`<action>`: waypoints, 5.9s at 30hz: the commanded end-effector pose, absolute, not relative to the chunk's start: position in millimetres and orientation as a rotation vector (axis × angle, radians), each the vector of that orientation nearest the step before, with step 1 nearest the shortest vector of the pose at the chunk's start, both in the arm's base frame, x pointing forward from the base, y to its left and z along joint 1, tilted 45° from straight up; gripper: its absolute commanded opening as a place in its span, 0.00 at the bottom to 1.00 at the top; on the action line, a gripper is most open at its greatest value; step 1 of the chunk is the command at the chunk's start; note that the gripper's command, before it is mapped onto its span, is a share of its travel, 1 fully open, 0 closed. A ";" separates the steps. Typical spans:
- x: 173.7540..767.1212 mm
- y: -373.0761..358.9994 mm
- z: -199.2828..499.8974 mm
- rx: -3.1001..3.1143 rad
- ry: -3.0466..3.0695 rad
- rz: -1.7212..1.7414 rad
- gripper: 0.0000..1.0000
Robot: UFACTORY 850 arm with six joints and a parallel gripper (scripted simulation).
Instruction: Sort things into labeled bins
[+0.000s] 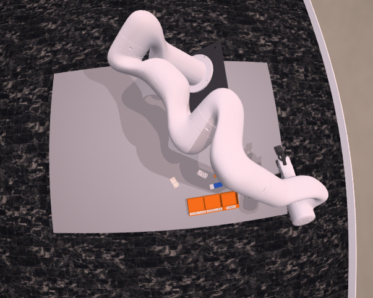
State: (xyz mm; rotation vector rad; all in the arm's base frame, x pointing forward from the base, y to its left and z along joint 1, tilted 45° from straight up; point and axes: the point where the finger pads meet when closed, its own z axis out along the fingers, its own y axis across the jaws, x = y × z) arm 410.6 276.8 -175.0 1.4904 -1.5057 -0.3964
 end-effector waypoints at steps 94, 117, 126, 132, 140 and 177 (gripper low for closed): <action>528.3 20.2 29.0 2.356 0.022 0.010 0.07; 625.9 -69.8 -23.2 2.356 0.022 0.010 0.07; 626.2 -83.0 -36.4 2.356 0.022 0.010 0.07; 626.4 -94.4 -47.8 2.356 0.022 0.010 0.07; 626.6 -105.7 -59.1 2.356 0.022 0.010 0.07; 626.7 -106.9 -60.3 2.356 0.022 0.010 0.07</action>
